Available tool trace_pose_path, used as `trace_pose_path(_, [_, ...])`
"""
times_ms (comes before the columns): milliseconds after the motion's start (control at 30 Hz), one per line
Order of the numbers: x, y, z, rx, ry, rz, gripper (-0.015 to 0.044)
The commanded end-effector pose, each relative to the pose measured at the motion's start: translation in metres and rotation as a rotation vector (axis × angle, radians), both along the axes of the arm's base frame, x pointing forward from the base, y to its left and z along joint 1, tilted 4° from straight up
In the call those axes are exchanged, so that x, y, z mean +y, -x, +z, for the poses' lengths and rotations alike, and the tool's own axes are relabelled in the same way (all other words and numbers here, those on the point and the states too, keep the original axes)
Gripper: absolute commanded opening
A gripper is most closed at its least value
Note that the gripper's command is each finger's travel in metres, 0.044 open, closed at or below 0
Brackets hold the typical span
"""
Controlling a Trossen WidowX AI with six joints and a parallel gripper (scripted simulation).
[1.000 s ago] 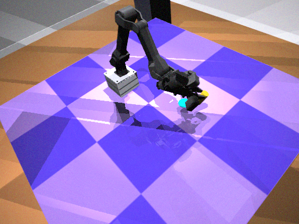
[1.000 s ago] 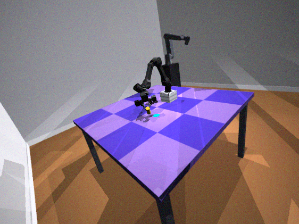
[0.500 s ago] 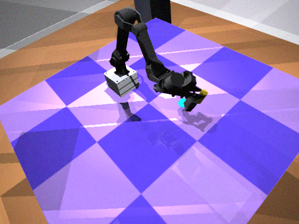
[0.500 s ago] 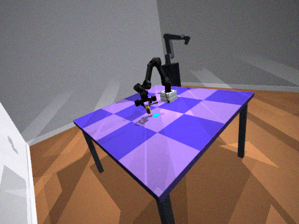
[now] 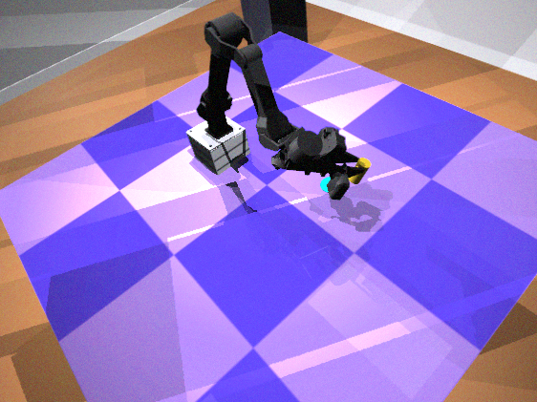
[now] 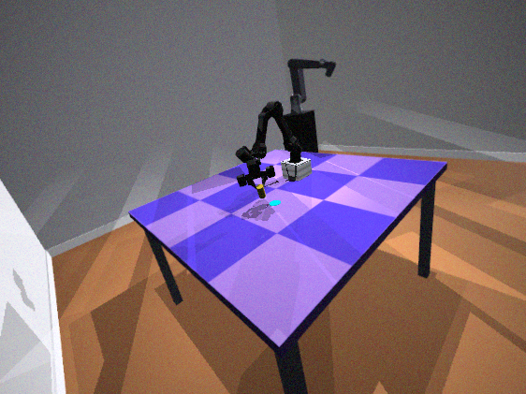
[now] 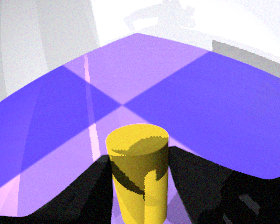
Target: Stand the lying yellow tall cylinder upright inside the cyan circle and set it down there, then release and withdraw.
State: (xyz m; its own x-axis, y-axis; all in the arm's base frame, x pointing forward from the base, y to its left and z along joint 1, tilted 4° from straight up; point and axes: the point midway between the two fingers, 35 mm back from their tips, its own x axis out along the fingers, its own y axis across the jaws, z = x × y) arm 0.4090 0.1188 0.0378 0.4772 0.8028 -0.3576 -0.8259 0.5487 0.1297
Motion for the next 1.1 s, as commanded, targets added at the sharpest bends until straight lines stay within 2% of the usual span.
trace_pose_path(0, [-0.002,0.005,-0.001,-0.002,-0.023,0.007,0.0105])
trace_pose_path(1067, [-0.012,0.029,0.01,-0.096,-0.138,0.059,0.0105])
